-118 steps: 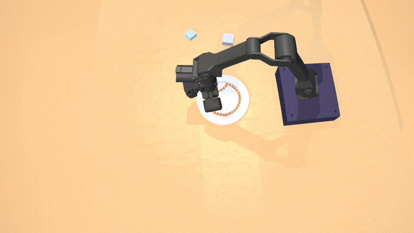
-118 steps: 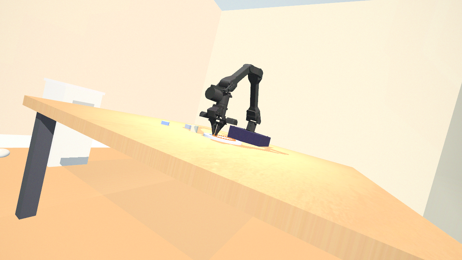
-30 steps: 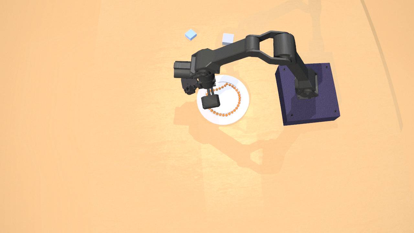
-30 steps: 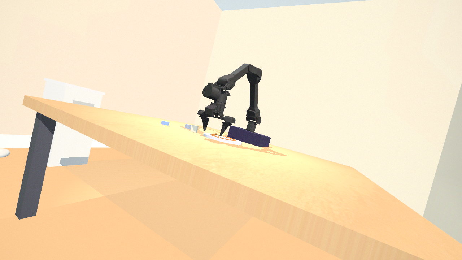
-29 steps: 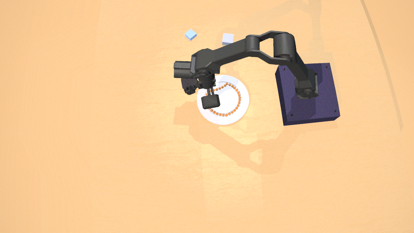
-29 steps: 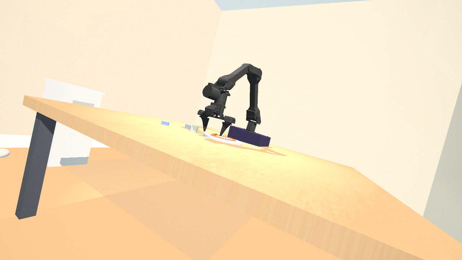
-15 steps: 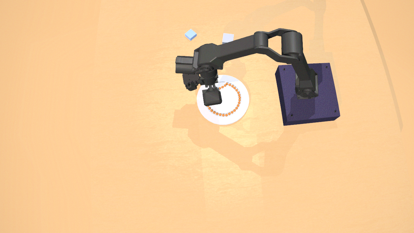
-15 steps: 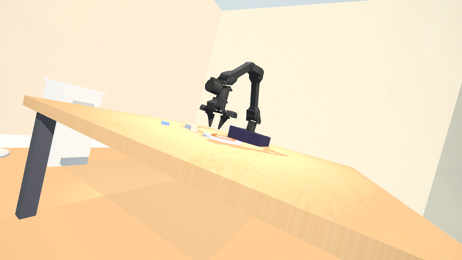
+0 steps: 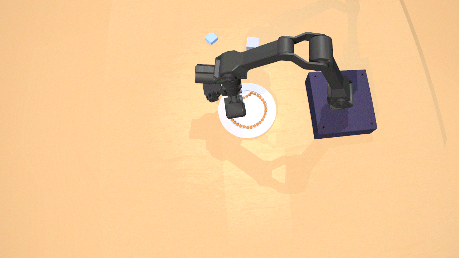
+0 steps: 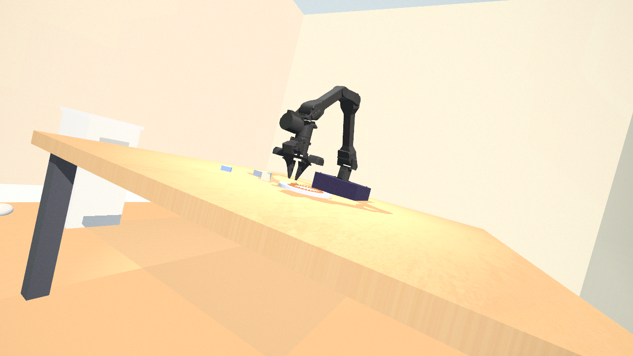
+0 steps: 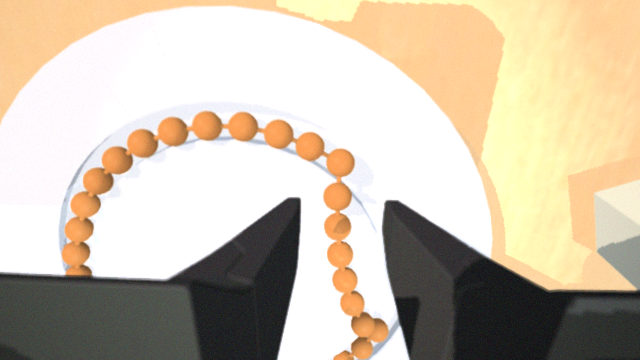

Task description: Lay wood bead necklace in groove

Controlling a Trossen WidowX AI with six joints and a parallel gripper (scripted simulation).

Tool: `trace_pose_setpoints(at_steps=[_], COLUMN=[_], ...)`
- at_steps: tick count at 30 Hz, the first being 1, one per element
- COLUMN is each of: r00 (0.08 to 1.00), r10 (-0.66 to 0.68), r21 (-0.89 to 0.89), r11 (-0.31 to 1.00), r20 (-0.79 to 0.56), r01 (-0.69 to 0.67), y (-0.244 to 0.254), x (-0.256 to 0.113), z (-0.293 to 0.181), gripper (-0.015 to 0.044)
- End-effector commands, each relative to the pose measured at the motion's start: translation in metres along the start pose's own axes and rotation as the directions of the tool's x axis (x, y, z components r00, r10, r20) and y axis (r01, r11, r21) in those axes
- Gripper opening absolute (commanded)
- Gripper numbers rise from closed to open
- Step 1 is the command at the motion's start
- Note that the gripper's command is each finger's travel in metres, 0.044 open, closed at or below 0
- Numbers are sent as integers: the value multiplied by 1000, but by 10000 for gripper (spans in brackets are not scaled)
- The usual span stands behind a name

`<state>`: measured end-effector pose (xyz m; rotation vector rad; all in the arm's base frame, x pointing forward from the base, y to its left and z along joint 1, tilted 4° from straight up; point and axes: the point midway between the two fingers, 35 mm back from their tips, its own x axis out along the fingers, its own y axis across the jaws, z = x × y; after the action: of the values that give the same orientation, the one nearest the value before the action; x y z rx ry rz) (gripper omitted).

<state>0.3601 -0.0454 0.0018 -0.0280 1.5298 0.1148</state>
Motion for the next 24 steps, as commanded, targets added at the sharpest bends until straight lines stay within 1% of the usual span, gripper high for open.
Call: trace_pose_setpoints(at_steps=[1, 12, 16, 17, 24], r00=[1000, 1000, 1000, 1000, 1000], r10=[1, 2, 2, 2, 2], r21=[4, 7, 2, 2, 2], r11=[1000, 1000, 1000, 1000, 1000], r20=[-4, -8, -7, -7, -7], r01=[-1, -2, -2, -2, -2], y=[0, 1, 0, 0, 0], x=[7, 21, 18, 18, 18], z=[-2, -4, -3, -3, -3], gripper=[120, 120, 15, 0, 0])
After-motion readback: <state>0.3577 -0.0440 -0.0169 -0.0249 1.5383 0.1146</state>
